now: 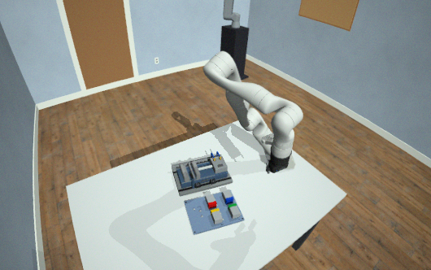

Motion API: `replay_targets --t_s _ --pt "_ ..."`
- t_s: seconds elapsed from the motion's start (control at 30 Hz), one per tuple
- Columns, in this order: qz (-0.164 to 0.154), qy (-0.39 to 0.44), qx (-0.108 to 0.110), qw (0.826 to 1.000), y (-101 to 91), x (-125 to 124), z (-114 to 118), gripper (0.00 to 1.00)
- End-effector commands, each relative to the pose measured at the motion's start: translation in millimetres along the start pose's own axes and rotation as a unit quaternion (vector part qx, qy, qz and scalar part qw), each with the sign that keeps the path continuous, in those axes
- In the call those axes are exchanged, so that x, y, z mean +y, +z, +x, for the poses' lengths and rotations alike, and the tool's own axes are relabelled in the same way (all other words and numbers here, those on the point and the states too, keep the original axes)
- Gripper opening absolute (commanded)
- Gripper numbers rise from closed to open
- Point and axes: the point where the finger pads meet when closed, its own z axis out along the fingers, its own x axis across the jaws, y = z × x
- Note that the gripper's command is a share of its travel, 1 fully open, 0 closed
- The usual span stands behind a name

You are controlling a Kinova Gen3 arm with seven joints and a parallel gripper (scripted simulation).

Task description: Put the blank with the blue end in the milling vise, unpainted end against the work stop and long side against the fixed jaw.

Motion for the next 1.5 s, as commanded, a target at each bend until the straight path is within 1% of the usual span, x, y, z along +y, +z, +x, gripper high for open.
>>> replay_targets --t_s 0.0,0.1,0.17,0.2,0.67,0.73,0.77,1.23,1.33,1.47 --pt "-0.015 -0.003 -0.014 1.000 -6.1 -3 -2 1.00" --pt "-0.027 0.000 -0.033 0.999 -8.3 -5 -9 1.00" --pt "-0.027 0.000 -0.033 0.999 -8.3 -5 -9 1.00" --pt "-0.024 0.004 -0.037 0.999 -6.1 -4 -13 1.00" --pt "-0.070 0.013 -0.106 0.992 -18.6 -14 -49 1.00" --pt "-0.070 0.013 -0.106 0.992 -18.6 -14 -49 1.00" --pt "-0.065 0.014 -0.106 0.992 -17.4 -13 -52 1.00" --pt "-0.069 0.013 -0.106 0.992 -32.8 -25 -95 1.00" --pt "-0.067 0.009 -0.109 0.992 -32.3 -25 -95 1.00" --pt "-0.068 0.010 -0.108 0.992 -36.8 -28 -108 1.00"
